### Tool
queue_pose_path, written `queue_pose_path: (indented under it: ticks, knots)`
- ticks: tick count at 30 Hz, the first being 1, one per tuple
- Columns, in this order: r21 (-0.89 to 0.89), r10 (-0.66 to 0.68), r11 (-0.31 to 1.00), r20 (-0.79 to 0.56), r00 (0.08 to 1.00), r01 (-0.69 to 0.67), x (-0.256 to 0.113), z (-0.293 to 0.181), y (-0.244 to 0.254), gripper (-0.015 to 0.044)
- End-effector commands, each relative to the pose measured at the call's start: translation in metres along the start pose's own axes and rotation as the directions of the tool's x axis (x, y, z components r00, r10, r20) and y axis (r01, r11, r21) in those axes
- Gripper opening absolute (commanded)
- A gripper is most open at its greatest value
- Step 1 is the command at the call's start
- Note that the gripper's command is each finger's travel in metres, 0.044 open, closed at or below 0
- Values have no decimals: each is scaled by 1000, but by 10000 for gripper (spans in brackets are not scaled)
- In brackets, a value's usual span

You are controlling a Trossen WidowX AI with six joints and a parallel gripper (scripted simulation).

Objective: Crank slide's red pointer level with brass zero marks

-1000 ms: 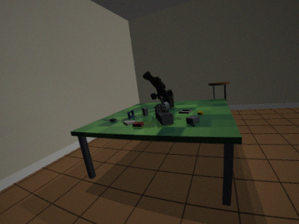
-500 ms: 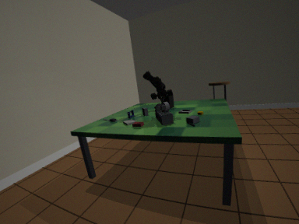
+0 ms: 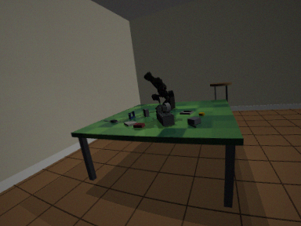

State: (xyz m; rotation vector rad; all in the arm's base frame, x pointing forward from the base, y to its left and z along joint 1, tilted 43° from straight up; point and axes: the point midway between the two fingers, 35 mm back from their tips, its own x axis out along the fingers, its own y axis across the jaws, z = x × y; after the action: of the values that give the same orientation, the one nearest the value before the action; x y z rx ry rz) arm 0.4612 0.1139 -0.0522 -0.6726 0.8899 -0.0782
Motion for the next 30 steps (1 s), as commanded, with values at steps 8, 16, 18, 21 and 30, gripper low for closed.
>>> queue_pose_path:
  ticks: [8, 16, 18, 21, 30]
  knots:
    - [0, -1, 1000, 0, 1000, 1, 0, 0, 0, 361]
    - [0, -1, 1000, 0, 1000, 1, 0, 0, 0, 151]
    - [0, -1, 1000, 0, 1000, 1, 0, 0, 0, 99]
    - [0, -1, 1000, 0, 1000, 1, 0, 0, 0, 20]
    - [0, -1, 1000, 0, 1000, 1, 0, 0, 0, 0]
